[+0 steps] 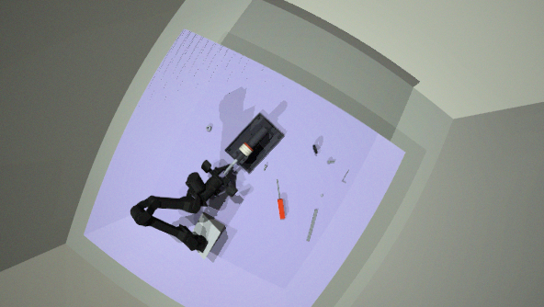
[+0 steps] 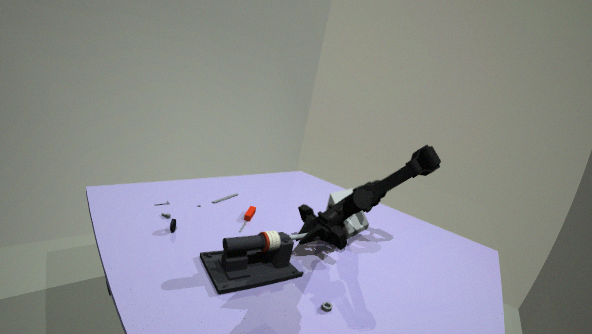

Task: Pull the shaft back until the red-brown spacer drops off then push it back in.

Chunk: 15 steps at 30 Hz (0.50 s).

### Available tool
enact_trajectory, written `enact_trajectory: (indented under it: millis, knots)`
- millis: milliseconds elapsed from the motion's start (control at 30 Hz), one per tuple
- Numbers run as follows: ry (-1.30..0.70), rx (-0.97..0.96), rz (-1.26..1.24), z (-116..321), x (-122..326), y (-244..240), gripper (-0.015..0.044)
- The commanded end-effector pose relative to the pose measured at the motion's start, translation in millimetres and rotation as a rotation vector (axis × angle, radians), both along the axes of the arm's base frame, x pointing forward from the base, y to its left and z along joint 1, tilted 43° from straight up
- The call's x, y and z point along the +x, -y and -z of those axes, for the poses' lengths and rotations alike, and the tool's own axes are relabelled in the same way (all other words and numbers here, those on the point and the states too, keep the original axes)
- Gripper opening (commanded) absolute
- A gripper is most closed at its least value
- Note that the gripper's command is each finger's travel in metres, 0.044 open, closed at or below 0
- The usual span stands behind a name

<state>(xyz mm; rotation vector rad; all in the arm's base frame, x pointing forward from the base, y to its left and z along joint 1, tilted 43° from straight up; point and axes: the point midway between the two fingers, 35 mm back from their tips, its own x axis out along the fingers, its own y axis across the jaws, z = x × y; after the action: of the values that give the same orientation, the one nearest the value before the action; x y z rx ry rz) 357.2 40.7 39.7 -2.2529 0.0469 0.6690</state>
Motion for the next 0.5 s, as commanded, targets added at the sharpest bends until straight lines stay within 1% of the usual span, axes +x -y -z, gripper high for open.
enact_trajectory:
  millis: [0, 467]
  knots:
    - [0.000, 0.005, -0.002, -0.7, -0.8, -0.7, 0.0000]
    - [0.000, 0.005, -0.002, -0.9, -2.2, -1.0, 0.0000]
